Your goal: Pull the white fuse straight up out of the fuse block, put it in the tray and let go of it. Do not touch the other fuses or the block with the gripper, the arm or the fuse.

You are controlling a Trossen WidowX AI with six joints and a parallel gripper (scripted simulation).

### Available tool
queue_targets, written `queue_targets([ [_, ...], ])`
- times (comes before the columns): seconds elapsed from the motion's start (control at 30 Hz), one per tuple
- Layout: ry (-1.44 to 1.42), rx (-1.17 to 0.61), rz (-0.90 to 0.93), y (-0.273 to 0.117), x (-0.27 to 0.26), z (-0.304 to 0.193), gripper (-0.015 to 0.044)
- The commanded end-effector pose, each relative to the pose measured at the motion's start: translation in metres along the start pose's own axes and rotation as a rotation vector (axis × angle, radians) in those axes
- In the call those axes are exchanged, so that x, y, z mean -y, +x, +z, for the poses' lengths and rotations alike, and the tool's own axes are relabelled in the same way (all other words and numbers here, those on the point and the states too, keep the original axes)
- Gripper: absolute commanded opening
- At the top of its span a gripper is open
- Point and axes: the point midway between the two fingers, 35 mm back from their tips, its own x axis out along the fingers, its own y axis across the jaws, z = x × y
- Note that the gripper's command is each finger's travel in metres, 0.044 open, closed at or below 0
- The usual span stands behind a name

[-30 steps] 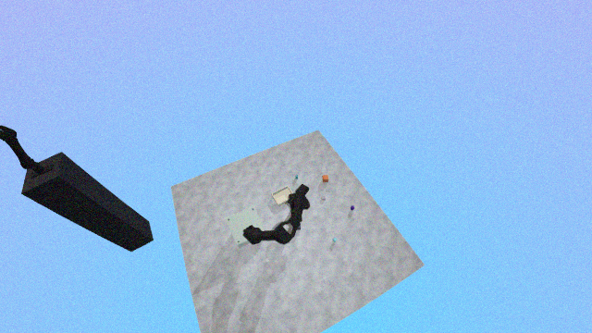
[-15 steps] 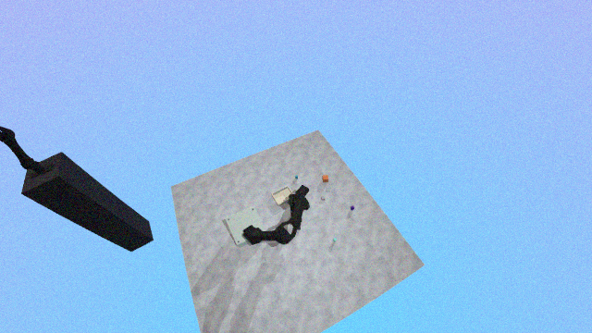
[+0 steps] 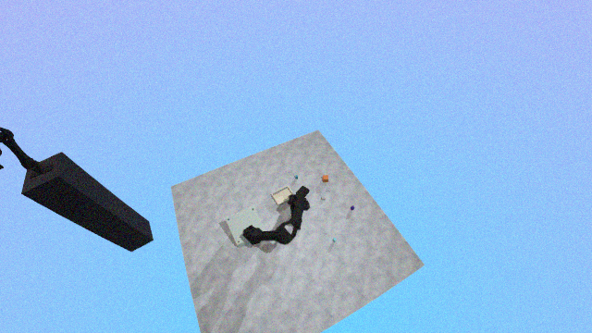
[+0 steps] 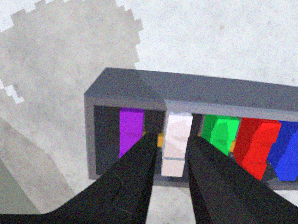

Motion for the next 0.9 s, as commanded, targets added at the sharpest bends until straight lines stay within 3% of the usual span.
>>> queue_targets([
  [0.0, -0.005, -0.001, -0.007, 0.0043, 0.0015, -0.0009, 0.0068],
  [0.2, -0.005, -0.001, -0.007, 0.0043, 0.0015, -0.0009, 0.0068],
  [0.53, -0.001, -0.003, -0.002, 0.0031, 0.0008, -0.0009, 0.0002],
  [0.87, -0.001, -0.003, -0.002, 0.0004, 0.0007, -0.0007, 0.0],
])
